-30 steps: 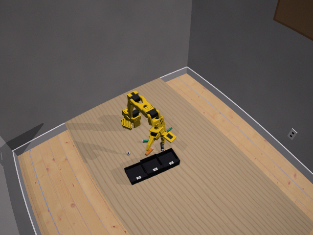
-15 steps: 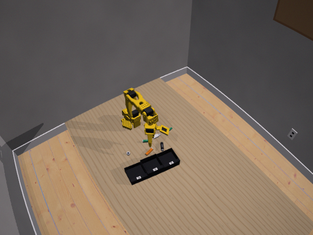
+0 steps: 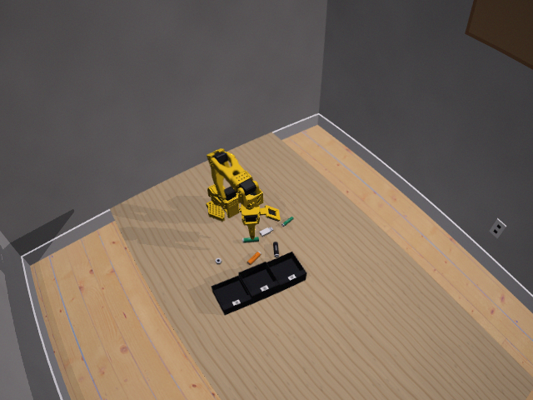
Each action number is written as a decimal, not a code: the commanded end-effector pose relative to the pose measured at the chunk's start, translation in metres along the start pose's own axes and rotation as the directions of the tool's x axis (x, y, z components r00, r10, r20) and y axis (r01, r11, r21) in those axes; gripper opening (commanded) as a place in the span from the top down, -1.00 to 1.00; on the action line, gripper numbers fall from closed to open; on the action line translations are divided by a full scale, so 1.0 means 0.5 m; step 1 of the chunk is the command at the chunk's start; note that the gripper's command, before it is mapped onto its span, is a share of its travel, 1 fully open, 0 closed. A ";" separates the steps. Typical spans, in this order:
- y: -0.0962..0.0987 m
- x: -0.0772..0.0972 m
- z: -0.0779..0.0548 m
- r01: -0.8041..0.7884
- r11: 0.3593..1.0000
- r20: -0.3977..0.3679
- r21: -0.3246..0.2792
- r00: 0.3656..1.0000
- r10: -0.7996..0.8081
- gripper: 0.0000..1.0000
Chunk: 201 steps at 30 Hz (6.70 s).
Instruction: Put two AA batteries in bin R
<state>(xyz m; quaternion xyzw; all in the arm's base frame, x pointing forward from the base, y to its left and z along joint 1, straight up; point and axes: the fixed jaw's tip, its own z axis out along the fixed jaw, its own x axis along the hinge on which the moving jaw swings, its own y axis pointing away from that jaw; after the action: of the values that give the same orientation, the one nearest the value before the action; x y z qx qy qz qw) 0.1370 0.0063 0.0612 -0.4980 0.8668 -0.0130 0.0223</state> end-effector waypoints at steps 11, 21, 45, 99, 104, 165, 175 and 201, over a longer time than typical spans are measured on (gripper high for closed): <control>0.009 0.013 0.000 0.027 0.999 -0.015 -0.028 1.000 -0.027 0.57; 0.009 0.013 0.000 0.027 0.999 -0.015 -0.028 1.000 -0.027 0.57; 0.006 0.011 0.037 0.027 0.999 -0.015 -0.028 1.000 -0.027 0.57; 0.012 0.015 0.106 0.026 0.999 -0.020 -0.037 0.999 -0.026 0.58; 0.012 0.015 0.106 0.026 0.999 -0.020 -0.037 0.999 -0.026 0.62; 0.011 0.014 0.102 0.026 0.999 -0.020 -0.037 0.999 -0.026 1.00; 0.002 0.011 0.058 0.026 0.999 -0.020 -0.037 0.999 -0.026 1.00; -0.007 0.011 0.005 -0.003 0.999 -0.020 -0.035 1.000 0.002 1.00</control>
<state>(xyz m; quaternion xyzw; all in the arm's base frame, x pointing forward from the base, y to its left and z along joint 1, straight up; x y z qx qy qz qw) 0.1281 0.0015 0.0504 -0.5069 0.8618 0.0105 -0.0186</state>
